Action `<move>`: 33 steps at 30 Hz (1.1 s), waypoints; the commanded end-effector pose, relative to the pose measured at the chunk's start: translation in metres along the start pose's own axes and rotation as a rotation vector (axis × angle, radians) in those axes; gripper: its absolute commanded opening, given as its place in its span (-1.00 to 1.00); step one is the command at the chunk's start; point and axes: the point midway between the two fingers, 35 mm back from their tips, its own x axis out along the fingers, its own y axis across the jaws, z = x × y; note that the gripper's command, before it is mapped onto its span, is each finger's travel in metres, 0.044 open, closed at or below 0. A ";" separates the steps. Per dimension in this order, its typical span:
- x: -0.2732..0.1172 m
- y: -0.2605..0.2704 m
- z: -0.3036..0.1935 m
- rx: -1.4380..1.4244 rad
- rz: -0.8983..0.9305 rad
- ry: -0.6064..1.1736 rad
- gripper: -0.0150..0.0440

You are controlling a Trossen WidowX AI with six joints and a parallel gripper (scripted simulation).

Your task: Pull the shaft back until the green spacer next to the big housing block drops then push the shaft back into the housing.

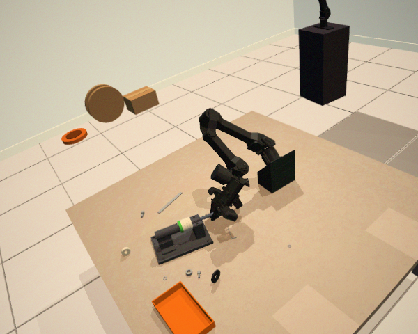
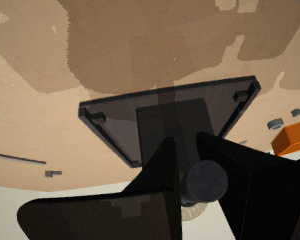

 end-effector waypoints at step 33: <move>-0.003 0.000 0.002 0.004 0.002 0.000 -0.49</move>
